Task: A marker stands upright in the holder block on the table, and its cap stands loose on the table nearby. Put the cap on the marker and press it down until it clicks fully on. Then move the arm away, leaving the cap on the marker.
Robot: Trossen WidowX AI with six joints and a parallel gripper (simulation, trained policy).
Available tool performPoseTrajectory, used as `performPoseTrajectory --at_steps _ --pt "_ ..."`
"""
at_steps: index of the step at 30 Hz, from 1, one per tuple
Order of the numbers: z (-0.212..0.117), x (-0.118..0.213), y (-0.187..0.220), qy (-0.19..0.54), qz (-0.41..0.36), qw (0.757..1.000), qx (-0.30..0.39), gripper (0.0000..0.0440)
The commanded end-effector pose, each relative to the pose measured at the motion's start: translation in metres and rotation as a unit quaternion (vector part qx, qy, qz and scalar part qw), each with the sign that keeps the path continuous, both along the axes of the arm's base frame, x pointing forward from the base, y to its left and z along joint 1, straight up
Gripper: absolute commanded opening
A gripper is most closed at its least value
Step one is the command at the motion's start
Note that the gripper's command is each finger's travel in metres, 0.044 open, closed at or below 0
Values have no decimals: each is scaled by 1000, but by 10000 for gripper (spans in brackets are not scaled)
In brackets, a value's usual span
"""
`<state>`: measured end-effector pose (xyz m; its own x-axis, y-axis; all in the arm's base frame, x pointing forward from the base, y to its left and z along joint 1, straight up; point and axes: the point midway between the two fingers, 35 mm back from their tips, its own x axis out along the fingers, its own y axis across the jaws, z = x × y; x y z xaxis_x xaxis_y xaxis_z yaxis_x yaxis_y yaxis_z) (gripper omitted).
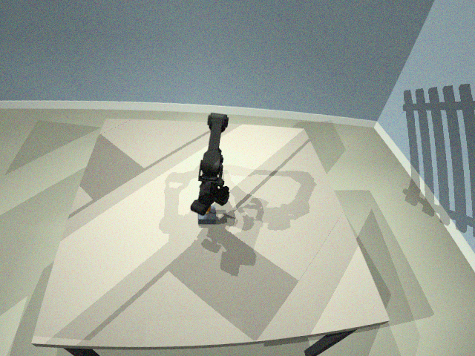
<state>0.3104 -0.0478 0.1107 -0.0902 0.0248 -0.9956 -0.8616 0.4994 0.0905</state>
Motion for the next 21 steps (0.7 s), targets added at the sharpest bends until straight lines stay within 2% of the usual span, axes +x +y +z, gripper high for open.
performPoseTrajectory --at_steps 1,4,5,6,21 --pt "-19 -4 4 17 12 1000 8 8" --pt "-20 -4 4 17 14 1000 8 11" --pt "-21 -5 4 18 14 1000 8 37" --pt "-22 -7 4 22 15 1000 9 42" --pt "-29 -7 -3 15 45 999 -4 66"
